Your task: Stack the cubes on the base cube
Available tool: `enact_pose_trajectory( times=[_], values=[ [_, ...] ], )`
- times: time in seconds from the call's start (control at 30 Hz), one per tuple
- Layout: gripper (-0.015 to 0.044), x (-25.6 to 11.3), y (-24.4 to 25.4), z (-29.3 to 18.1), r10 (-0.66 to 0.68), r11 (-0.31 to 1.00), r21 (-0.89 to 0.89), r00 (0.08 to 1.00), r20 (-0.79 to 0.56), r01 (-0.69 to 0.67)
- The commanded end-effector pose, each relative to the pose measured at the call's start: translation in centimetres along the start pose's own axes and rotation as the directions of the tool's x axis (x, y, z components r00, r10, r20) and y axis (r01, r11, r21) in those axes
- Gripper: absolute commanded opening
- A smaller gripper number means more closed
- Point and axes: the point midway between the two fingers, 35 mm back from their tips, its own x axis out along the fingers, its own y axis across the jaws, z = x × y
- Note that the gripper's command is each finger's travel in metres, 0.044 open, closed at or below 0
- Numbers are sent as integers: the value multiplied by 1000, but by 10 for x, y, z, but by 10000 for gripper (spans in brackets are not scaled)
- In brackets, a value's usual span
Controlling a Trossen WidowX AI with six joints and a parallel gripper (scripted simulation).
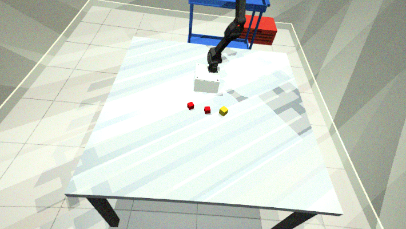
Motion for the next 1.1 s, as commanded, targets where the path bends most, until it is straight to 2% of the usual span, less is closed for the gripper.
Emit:
enact_pose_trajectory(
  times=[0.0, 0.13, 0.3, 0.5, 0.77, 1.07],
  values=[
    [374, 0, 0, -1, 0, 1000, 0, 1000, -3, 0],
    [269, 2, -9, -26, -9, 1000, 4, 996, -84, 9],
    [265, -5, -25, -90, -17, 1000, 14, 959, -283, 22],
    [265, -32, -35, -164, -9, 999, 25, 864, -504, 25],
    [265, -105, -40, -264, 14, 1000, 18, 630, -777, 0],
    [265, -226, -28, -339, 69, 997, 54, 266, -961, -63]
  ],
)
